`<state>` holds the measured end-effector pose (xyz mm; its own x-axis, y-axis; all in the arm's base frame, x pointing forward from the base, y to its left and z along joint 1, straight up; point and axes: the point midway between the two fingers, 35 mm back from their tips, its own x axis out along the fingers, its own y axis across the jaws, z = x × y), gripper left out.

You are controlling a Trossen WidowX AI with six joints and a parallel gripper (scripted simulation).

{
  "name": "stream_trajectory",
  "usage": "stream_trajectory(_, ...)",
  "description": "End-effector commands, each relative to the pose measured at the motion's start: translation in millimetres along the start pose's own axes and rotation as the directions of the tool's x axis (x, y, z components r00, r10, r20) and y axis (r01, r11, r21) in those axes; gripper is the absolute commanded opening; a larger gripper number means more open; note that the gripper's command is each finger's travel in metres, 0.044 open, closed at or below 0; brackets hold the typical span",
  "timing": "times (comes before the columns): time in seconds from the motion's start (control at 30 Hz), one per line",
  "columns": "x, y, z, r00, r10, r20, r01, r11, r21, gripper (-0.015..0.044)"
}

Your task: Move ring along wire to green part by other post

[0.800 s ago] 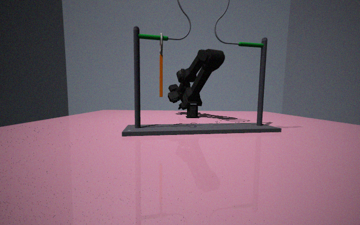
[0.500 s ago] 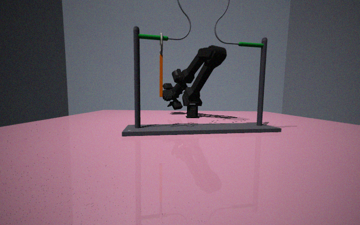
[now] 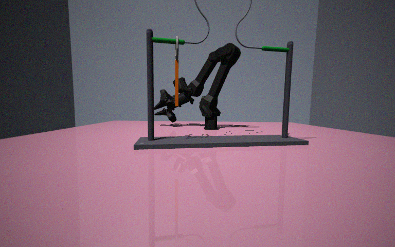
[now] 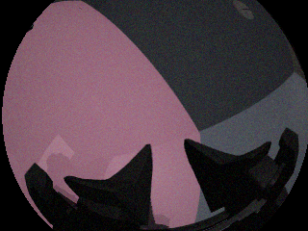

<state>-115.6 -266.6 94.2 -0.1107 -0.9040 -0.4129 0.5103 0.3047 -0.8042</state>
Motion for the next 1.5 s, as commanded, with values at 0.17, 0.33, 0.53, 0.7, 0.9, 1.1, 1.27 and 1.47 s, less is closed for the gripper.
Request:
stream_trajectory(0.17,21,39,89,0.909,0.135,0.394,-0.182,0.980,0.084,0.0160)
stream_trajectory(0.33,16,69,138,0.777,0.231,0.586,-0.337,0.938,0.077,0.0160)
stream_trajectory(0.53,-6,110,189,0.554,0.351,0.755,-0.538,0.843,0.002,0.0160)
stream_trajectory(0.7,-37,146,222,0.328,0.445,0.833,-0.686,0.719,-0.114,0.0160)
stream_trajectory(0.9,-85,189,246,0.033,0.537,0.843,-0.805,0.514,-0.296,0.0160)
stream_trajectory(1.1,-126,219,253,-0.191,0.583,0.790,-0.835,0.326,-0.443,0.0160)
stream_trajectory(1.27,-126,219,254,-0.191,0.583,0.790,-0.836,0.325,-0.442,0.0160)
stream_trajectory(1.47,-142,214,286,-0.213,0.567,0.796,-0.856,0.285,-0.432,0.0160)
